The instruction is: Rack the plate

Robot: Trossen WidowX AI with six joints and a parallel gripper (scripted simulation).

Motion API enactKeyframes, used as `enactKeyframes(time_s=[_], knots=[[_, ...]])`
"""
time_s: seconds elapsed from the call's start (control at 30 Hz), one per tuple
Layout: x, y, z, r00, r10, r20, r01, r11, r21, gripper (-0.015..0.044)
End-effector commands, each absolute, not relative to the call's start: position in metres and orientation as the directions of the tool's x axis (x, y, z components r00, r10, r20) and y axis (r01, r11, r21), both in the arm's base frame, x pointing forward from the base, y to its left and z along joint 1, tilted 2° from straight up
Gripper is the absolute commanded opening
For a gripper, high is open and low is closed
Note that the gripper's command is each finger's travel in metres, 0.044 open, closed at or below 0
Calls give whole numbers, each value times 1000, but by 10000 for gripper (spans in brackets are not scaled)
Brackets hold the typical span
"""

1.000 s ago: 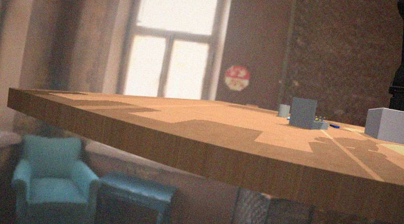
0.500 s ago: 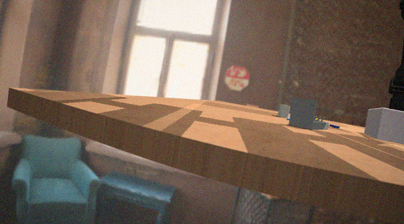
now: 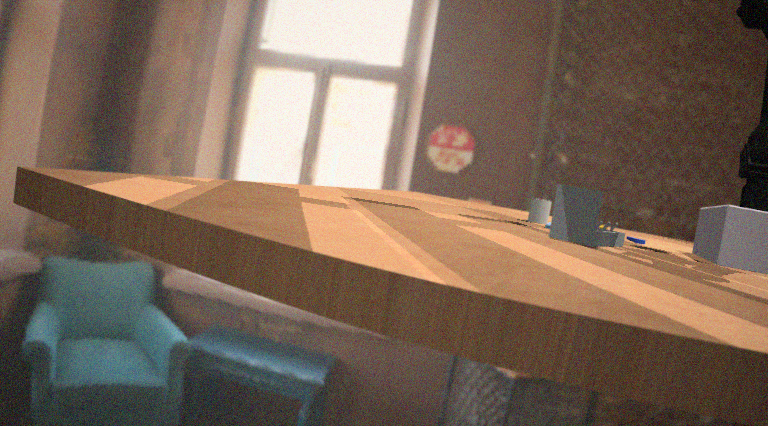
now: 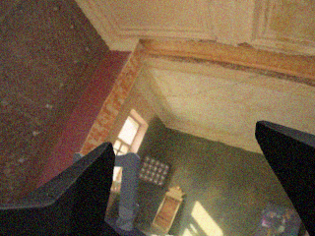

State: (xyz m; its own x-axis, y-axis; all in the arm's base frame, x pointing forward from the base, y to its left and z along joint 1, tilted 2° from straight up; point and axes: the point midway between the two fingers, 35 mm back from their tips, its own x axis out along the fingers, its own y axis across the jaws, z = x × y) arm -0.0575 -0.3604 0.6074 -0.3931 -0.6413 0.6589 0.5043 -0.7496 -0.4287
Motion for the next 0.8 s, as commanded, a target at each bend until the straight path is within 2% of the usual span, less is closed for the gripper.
enactKeyframes(time_s=[0.0, 0.3, 0.77], knots=[[-35, -382, 587, -340, -719, 606, 562, -672, -482, 400], [20, -415, 547, -214, -841, 497, 660, -500, -561, 400], [142, -441, 446, 101, -976, 194, 741, -57, -669, 400]])
